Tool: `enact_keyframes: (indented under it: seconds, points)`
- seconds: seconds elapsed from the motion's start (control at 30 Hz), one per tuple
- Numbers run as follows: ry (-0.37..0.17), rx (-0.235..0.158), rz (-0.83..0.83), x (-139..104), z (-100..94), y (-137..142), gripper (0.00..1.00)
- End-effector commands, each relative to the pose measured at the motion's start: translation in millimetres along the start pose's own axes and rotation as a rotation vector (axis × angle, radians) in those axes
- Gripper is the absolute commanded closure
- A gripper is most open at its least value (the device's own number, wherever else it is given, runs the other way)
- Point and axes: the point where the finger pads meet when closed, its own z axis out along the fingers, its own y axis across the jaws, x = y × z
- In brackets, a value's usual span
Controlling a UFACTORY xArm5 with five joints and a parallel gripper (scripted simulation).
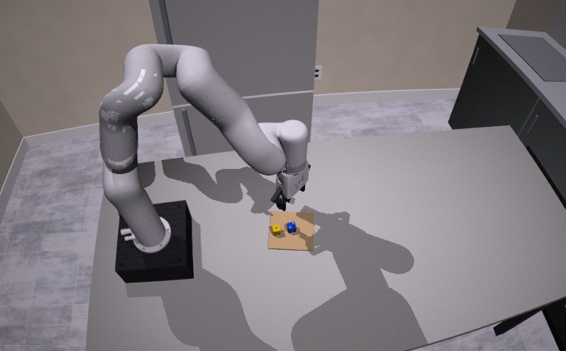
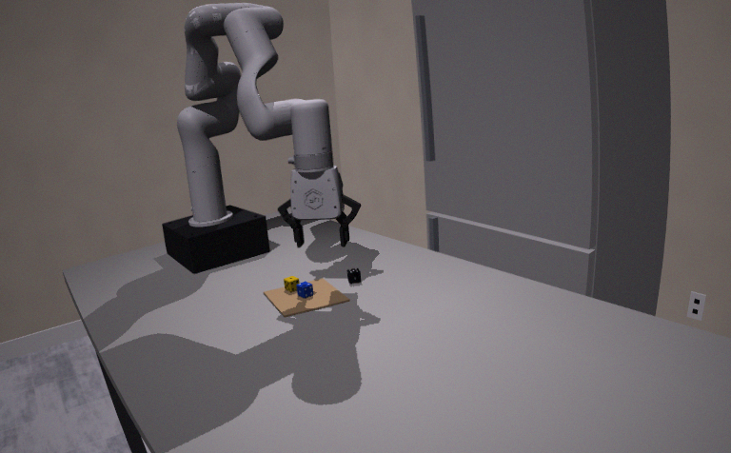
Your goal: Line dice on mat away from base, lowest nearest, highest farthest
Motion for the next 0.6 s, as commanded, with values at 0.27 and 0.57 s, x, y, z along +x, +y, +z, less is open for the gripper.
enact_keyframes:
  seconds: [0.27, 0.57]
  points:
    - [-0.002, -0.002, 0.41, 16.2, 1.7, 17.7, 0.0]
    - [-0.002, -0.002, 0.658, 27.2, 3.6, 27.5, 0.0]
